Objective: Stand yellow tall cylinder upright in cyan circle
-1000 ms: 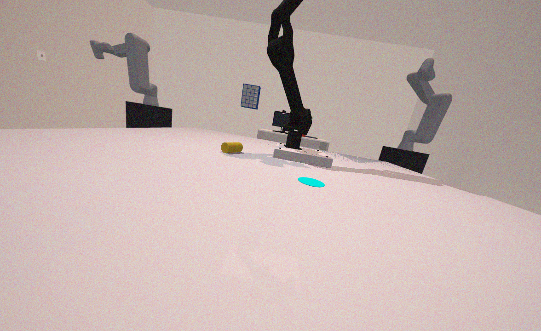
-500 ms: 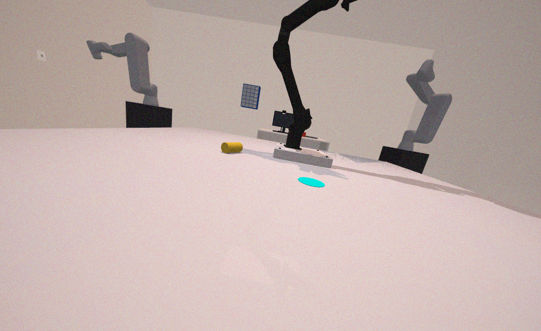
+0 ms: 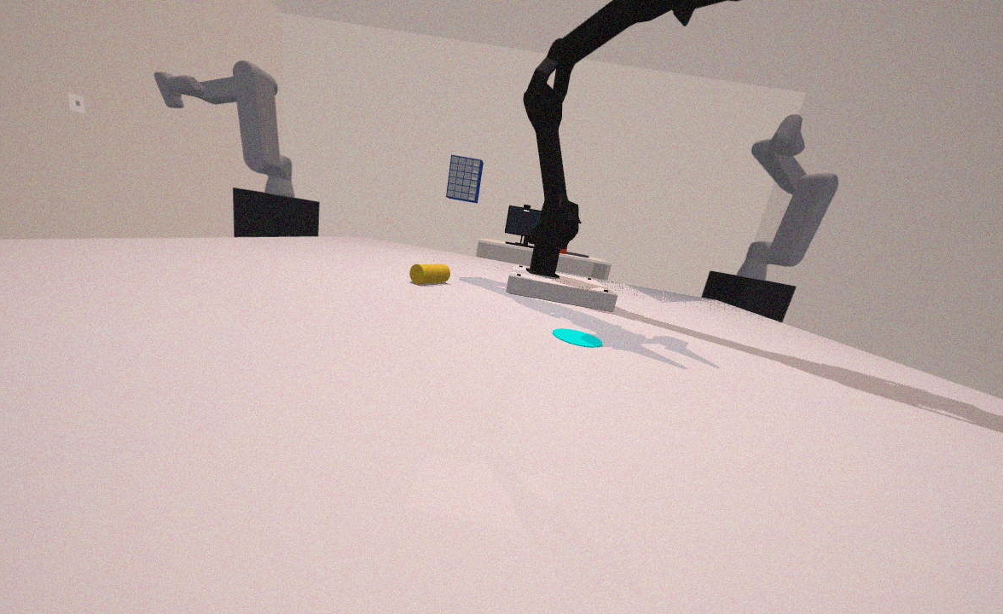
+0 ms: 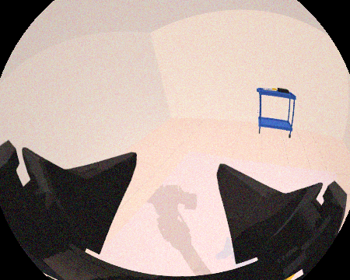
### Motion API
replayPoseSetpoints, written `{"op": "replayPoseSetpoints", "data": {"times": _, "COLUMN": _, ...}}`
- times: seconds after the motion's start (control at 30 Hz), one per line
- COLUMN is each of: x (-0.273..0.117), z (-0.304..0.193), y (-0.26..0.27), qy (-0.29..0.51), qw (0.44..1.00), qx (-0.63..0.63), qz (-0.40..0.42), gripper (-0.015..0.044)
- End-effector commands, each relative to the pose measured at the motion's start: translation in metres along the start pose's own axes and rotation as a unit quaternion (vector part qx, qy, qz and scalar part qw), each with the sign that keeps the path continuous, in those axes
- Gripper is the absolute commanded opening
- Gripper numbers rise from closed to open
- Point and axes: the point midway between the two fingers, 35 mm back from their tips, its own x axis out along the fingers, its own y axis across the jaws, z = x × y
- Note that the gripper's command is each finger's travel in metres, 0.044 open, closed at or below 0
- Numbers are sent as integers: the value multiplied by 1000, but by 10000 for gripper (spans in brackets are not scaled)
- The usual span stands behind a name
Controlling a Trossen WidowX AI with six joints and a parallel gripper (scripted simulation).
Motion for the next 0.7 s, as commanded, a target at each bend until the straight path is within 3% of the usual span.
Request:
{"op": "replayPoseSetpoints", "data": {"times": 0.0, "x": 31, "z": -16, "y": -56, "qy": 41, "qw": 994, "qx": -44, "qz": -88, "gripper": 309}}
{"op": "replayPoseSetpoints", "data": {"times": 0.33, "x": 49, "z": -50, "y": -205, "qy": 160, "qw": 947, "qx": -81, "qz": -267, "gripper": 309}}
{"op": "replayPoseSetpoints", "data": {"times": 0.67, "x": 0, "z": -97, "y": -344, "qy": 298, "qw": 871, "qx": -35, "qz": -388, "gripper": 309}}
